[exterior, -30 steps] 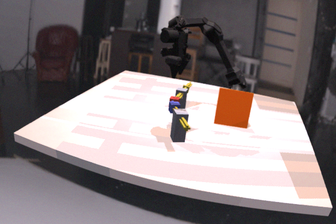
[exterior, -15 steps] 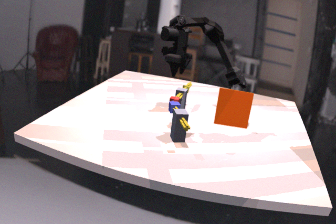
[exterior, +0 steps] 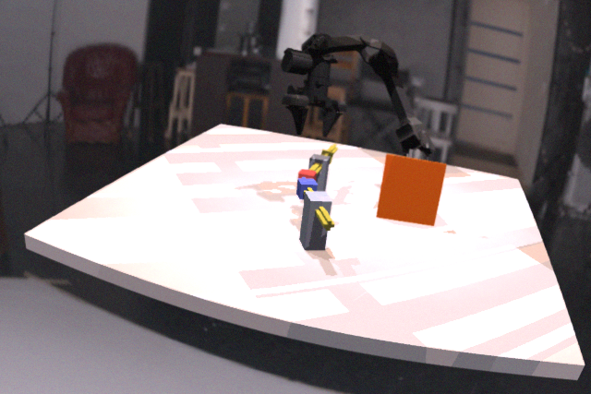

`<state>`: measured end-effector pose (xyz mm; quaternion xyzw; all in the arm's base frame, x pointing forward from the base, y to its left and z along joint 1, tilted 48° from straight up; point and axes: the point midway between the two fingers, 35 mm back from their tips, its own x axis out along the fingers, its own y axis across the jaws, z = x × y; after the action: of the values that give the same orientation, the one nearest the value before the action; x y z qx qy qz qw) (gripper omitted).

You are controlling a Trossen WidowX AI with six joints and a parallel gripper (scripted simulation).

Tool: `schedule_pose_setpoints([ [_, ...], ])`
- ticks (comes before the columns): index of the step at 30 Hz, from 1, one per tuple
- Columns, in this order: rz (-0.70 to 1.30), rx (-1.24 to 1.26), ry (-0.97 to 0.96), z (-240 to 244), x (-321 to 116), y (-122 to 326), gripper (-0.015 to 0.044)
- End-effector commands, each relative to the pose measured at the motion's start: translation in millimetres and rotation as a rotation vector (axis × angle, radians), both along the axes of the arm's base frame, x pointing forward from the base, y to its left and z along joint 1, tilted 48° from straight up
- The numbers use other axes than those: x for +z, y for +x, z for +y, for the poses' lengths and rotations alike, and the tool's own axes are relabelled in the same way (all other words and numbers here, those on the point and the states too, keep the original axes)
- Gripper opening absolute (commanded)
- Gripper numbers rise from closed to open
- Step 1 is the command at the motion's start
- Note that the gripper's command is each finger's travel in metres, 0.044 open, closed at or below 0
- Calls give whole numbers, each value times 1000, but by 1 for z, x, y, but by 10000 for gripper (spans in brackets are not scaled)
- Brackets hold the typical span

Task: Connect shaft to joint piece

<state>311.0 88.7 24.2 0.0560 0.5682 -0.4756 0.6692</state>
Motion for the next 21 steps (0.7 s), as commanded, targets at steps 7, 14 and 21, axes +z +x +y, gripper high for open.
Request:
schedule_pose_setpoints([
  [7, -175, -262, 72, -24, 6, -5, 440],
  [14, -303, -455, 125, -40, 11, -10, 440],
  [21, -426, -649, 178, -55, 14, -16, 440],
])
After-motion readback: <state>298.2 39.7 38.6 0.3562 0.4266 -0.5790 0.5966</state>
